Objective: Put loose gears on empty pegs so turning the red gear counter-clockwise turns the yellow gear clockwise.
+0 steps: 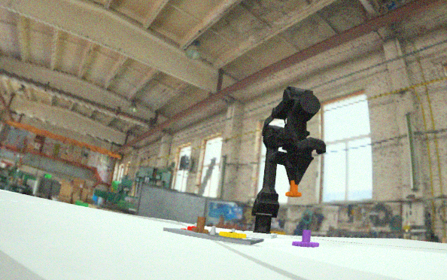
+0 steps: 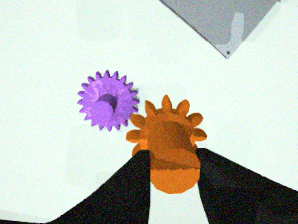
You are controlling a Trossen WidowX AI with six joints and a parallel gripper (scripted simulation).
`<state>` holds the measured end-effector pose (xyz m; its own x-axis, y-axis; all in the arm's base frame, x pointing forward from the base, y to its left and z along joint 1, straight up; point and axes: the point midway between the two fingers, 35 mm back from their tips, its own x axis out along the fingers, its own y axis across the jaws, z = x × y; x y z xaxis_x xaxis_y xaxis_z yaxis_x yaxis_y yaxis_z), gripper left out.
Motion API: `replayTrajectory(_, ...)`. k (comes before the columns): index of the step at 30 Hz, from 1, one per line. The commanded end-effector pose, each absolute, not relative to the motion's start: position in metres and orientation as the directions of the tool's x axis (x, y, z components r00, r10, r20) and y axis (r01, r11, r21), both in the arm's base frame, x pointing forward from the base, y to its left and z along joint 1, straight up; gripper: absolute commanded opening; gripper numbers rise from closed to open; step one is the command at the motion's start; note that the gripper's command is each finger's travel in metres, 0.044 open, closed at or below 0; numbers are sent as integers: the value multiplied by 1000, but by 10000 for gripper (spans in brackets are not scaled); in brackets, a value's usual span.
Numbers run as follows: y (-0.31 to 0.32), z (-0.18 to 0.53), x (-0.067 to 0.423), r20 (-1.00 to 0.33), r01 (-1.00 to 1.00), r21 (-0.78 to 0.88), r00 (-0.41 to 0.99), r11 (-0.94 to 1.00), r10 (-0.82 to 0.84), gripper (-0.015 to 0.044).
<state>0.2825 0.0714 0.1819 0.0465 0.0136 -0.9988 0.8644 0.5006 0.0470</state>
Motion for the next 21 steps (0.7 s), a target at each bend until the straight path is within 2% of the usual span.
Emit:
replayTrajectory(1, 65, 177, 287, -999, 859, 37, 38, 510, 8, 0)
replayTrajectory(21, 24, 162, 307, -999, 860, 33, 34, 510, 7, 0)
